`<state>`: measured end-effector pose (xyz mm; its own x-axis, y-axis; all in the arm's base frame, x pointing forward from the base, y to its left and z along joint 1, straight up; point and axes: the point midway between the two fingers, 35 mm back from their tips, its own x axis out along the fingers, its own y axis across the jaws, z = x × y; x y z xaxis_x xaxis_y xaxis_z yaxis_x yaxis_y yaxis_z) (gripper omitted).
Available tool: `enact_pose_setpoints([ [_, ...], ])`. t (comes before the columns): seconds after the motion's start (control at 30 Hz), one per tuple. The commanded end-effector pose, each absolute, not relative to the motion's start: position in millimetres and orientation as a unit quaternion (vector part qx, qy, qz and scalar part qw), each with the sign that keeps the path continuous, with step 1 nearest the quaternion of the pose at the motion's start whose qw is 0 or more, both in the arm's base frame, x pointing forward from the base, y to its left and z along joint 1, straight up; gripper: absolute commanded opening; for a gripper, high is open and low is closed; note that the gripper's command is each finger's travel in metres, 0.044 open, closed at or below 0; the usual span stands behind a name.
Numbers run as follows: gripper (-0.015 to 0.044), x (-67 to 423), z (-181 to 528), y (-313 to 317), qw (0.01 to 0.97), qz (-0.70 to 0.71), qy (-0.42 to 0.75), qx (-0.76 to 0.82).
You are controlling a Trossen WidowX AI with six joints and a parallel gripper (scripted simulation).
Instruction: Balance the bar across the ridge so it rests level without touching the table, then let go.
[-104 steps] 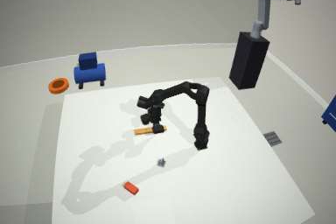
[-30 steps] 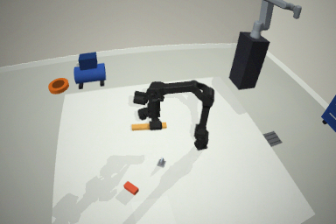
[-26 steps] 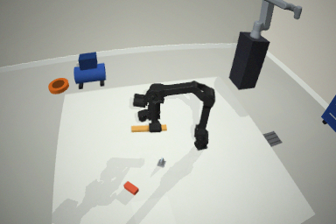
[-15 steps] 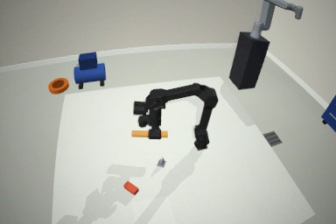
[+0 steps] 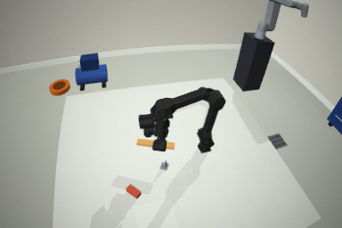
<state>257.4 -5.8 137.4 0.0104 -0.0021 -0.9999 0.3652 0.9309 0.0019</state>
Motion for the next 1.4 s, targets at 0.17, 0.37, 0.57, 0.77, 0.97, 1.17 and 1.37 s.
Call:
enact_pose_setpoints([
  [0.17,0.0,249.3,140.1,27.7,0.697,-0.154,0.682,0.159],
  [0.37,0.0,242.1,139.9,49.9,0.692,-0.17,0.679,0.177],
  [0.57,0.0,233.8,139.6,71.4,0.687,-0.186,0.675,0.194],
  [0.77,0.0,230.0,138.7,81.1,0.685,-0.193,0.673,0.201],
  [0.97,0.0,230.3,130.9,82.4,0.685,-0.193,0.673,0.202],
  [1.17,0.0,230.9,121.0,83.1,0.685,-0.193,0.673,0.202],
  [1.37,0.0,231.3,111.1,83.1,0.685,-0.193,0.673,0.202],
])
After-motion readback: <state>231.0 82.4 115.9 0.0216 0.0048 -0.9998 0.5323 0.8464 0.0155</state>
